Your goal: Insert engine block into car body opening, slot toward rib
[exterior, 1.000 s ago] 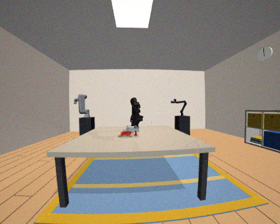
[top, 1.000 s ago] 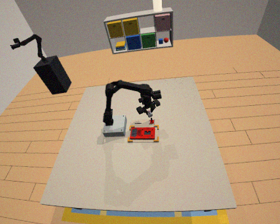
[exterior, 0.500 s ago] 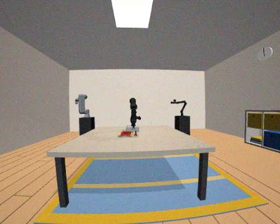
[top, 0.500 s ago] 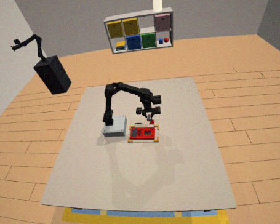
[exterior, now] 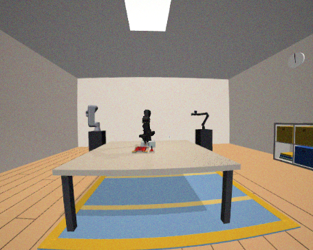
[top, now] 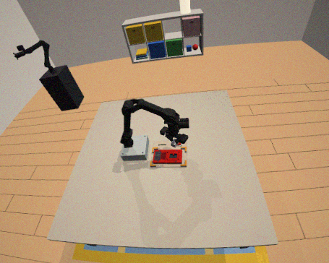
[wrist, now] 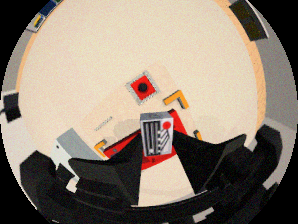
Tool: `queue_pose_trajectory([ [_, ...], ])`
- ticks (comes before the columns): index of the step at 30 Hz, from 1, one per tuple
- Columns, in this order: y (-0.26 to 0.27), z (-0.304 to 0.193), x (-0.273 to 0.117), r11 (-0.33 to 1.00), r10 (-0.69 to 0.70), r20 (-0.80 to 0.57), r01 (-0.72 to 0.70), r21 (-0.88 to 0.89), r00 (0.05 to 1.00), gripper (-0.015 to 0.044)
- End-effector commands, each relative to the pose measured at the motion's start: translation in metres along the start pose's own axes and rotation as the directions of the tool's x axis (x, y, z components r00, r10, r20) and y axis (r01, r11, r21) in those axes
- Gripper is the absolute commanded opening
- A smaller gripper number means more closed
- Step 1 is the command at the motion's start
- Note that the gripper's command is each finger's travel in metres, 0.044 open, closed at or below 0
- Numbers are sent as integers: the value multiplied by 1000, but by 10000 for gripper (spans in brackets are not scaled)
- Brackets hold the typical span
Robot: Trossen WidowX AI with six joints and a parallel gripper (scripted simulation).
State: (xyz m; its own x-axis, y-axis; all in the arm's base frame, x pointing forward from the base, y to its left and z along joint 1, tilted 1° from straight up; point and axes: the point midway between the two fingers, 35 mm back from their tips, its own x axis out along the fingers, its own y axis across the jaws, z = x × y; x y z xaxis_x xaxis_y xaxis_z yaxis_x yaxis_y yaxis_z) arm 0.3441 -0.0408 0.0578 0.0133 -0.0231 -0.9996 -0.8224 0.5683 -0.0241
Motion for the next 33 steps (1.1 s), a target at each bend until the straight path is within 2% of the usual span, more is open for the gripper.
queue_pose_trajectory([
  [1,-3,-7,1,992,-6,2,5,124,1000,0],
  [13,-11,-33,10,858,-7,2,5,513,1000,0],
  [23,-17,-54,18,634,-8,1,4,774,1000,0],
  [30,-19,-66,22,477,-8,0,4,879,1000,0],
  [33,-19,-66,22,460,-9,0,4,888,1000,79],
])
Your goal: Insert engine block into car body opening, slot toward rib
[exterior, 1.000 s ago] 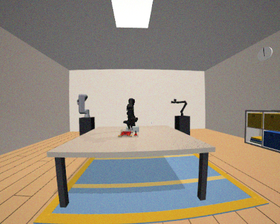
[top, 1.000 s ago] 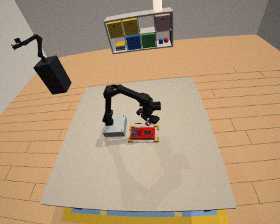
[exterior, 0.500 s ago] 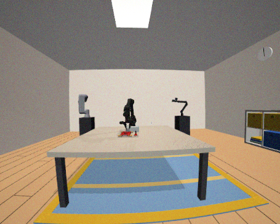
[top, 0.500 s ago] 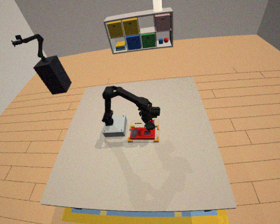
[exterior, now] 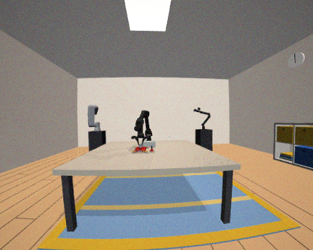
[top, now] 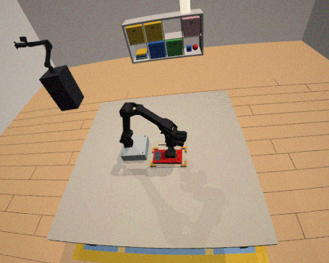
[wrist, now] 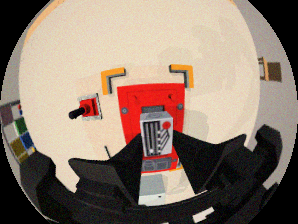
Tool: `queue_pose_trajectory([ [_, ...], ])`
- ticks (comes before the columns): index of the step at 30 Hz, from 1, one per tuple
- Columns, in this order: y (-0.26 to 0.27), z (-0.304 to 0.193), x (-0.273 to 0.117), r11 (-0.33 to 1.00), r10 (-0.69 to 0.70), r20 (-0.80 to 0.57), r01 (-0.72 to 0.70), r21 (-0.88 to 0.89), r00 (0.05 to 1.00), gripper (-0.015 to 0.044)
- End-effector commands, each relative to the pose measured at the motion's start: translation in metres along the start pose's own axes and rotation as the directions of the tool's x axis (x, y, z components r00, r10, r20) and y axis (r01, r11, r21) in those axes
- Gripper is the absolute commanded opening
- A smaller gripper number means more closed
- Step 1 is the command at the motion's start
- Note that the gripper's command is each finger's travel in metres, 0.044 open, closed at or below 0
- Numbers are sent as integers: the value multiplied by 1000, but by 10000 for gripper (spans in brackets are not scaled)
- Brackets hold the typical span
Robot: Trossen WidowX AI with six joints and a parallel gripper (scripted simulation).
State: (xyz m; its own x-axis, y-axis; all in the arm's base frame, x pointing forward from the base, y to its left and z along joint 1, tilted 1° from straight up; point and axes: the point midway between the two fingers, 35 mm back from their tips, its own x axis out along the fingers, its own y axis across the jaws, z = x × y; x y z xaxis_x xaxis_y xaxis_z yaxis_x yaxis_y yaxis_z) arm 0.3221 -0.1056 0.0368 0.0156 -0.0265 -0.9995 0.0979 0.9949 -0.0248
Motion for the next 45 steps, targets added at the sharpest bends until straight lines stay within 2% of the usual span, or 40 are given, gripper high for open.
queue_pose_trajectory([
  [1,-1,1,0,1000,-1,5,0,29,1000,105],
  [3,-1,1,0,1000,-1,5,0,29,1000,157],
  [17,-1,1,0,998,-1,5,0,65,1000,159],
  [27,-1,2,-1,996,-1,5,1,-85,1000,159],
  [39,-1,2,-1,991,-1,5,0,136,1000,159],
  [45,-1,2,-1,992,-1,5,0,127,1000,159],
])
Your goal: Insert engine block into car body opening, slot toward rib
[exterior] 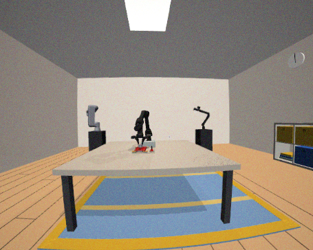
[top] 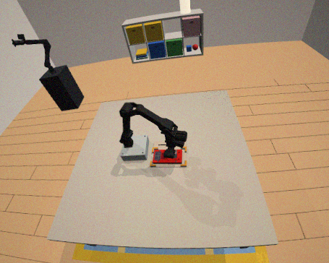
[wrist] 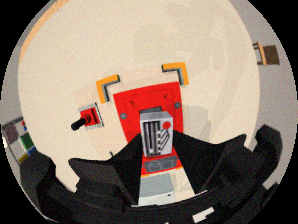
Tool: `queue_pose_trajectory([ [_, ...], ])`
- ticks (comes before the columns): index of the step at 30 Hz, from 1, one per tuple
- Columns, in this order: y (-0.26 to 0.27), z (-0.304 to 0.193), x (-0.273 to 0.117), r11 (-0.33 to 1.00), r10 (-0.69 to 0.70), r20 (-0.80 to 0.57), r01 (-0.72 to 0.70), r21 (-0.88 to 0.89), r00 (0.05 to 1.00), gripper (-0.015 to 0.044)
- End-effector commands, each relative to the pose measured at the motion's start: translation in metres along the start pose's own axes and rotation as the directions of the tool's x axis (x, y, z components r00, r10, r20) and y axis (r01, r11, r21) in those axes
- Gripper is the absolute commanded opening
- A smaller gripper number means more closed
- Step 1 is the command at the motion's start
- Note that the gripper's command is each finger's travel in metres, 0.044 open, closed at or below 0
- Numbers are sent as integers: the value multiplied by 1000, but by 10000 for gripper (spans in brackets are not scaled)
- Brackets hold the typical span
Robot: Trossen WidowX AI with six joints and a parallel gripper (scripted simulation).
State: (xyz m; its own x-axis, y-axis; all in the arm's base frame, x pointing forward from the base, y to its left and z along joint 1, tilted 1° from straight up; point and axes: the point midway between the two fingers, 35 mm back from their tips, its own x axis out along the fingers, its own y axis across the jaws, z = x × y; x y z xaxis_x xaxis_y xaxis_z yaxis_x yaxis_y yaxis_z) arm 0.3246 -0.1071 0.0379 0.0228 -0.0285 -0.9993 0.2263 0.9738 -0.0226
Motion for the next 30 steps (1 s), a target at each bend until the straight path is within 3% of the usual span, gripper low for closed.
queue_pose_trajectory([
  [1,0,0,0,1000,0,-2,0,-19,1000,159],
  [12,0,-1,1,957,0,-2,-1,-290,1000,159],
  [26,0,-1,1,999,0,-2,0,35,1000,159],
  [30,0,-1,1,999,0,-2,0,50,1000,159],
])
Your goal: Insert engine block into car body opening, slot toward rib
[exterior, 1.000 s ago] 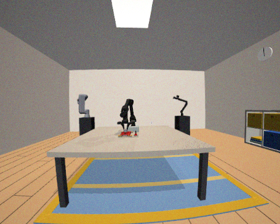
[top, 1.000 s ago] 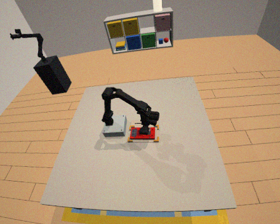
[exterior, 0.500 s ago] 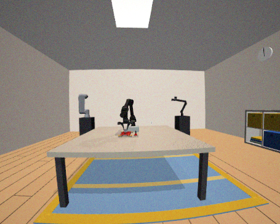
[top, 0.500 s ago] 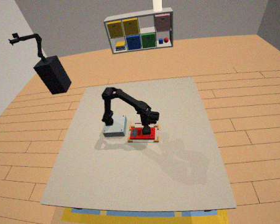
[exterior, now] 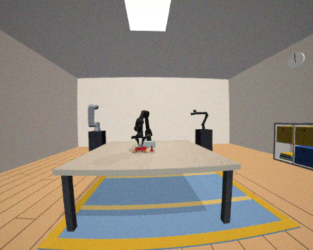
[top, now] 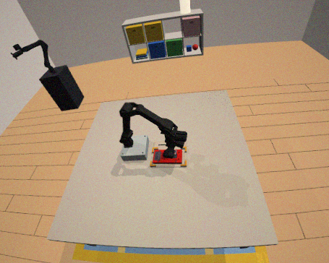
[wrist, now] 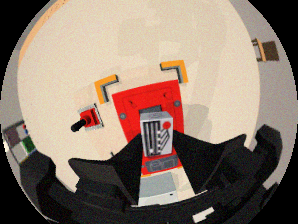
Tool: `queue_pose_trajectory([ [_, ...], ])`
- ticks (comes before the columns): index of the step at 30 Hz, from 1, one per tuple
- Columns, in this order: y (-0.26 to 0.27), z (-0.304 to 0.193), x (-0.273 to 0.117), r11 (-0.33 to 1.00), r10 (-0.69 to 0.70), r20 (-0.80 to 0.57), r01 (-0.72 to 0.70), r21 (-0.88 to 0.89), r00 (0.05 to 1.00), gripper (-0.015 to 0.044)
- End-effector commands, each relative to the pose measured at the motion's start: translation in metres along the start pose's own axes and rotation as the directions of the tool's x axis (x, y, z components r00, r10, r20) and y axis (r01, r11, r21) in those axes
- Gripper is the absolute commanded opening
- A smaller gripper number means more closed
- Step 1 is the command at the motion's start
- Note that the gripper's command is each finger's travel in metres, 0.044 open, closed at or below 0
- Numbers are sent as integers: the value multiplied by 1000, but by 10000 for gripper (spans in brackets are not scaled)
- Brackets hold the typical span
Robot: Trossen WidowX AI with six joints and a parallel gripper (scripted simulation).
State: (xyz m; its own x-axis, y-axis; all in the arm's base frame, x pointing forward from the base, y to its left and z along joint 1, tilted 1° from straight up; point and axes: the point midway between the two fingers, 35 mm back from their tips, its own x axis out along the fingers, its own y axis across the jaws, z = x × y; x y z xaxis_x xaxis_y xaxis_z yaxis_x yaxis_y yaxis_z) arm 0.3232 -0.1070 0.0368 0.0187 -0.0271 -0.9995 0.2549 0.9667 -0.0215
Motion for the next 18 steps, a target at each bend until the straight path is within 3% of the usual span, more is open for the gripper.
queue_pose_trajectory([
  [1,0,0,0,1000,0,2,0,10,1000,159],
  [9,0,0,0,979,0,2,0,-203,1000,159],
  [18,0,1,1,959,0,2,1,-283,1000,159],
])
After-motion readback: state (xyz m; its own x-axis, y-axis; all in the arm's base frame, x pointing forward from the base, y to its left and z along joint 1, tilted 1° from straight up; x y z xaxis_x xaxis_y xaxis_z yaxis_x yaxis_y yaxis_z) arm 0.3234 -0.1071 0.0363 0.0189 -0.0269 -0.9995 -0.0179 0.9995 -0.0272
